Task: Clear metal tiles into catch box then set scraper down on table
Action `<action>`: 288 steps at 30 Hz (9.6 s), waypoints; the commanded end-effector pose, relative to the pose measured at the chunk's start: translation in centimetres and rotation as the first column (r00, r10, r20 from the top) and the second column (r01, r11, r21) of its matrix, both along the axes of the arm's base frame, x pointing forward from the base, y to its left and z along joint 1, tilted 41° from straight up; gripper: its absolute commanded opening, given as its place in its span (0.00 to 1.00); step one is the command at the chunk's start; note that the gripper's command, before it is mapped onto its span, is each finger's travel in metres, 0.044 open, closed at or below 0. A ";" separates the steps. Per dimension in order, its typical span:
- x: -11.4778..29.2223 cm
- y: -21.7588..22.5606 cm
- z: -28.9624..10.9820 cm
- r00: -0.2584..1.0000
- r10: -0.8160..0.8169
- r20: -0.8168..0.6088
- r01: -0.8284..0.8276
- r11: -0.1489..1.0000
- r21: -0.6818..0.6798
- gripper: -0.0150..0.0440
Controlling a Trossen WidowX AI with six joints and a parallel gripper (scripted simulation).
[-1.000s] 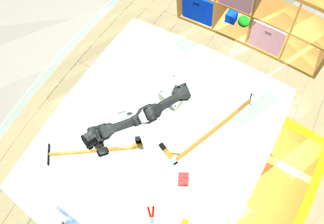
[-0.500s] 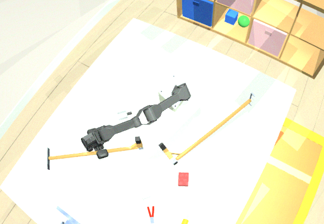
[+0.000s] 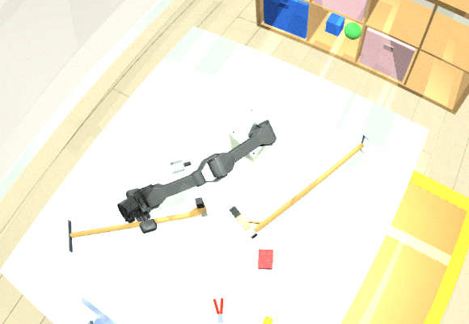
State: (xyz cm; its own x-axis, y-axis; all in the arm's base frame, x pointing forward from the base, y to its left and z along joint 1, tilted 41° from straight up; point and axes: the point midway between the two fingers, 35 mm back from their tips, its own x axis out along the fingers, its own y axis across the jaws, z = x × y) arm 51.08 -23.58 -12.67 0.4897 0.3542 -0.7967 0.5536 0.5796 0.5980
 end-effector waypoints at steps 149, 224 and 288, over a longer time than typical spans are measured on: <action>-4.1 2.5 1.0 0.993 0.092 0.076 -0.090 0.996 -0.025 0.25; 1.4 5.6 4.8 0.993 0.092 0.079 -0.091 0.996 -0.023 0.25; 0.6 0.2 12.7 0.995 0.081 0.066 -0.080 0.997 -0.024 0.25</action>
